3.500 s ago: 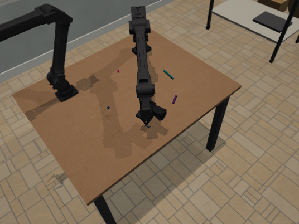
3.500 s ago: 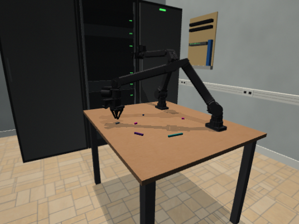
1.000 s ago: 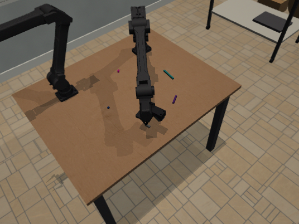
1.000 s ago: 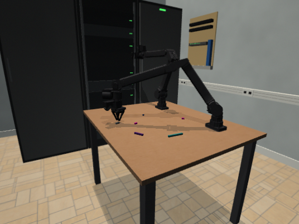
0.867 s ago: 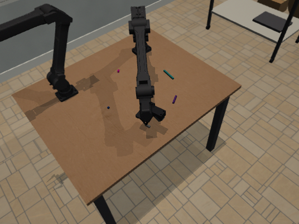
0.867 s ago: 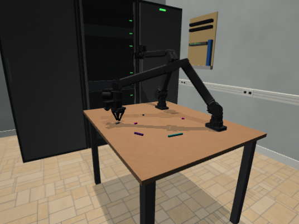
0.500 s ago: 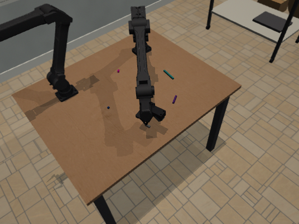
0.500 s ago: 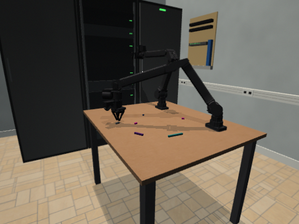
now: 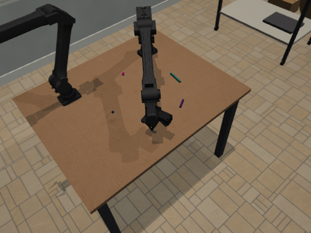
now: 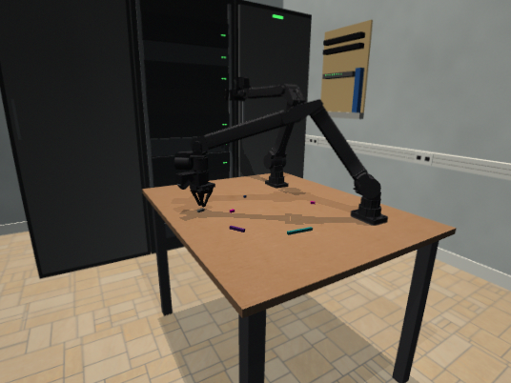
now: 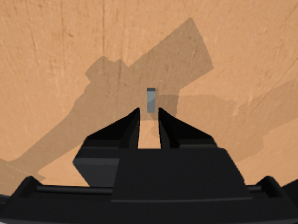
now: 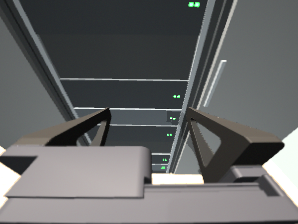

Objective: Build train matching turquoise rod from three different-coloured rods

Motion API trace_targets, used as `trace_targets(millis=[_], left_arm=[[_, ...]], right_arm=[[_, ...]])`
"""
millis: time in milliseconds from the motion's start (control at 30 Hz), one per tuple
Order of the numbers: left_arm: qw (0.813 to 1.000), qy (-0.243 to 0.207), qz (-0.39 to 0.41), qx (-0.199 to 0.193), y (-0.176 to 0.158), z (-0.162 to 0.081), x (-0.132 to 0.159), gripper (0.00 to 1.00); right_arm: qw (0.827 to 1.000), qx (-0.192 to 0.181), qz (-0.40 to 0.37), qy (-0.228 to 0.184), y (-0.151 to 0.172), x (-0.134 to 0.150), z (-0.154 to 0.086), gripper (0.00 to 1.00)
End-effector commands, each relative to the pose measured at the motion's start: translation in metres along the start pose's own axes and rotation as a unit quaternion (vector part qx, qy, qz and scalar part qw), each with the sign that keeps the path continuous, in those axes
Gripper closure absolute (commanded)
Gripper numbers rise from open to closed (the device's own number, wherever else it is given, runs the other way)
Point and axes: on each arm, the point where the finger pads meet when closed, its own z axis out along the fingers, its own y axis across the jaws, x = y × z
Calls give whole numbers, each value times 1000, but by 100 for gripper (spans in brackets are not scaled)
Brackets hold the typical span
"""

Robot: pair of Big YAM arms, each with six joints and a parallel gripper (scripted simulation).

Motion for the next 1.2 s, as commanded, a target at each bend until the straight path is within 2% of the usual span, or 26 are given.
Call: trace_targets(millis=[0, 933, 1167], left_arm=[[1000, 4, -3, -6, 0, 15, 2, 77], [1000, 4, -3, -6, 0, 15, 2, 77], [1000, -8, -3, 11, -16, -6, -8, 77]], right_arm=[[1000, 9, 6, -17, -9, -12, -4, 0], [1000, 9, 6, -17, -9, -12, -4, 0], [1000, 9, 6, -17, -9, -12, -4, 0]])
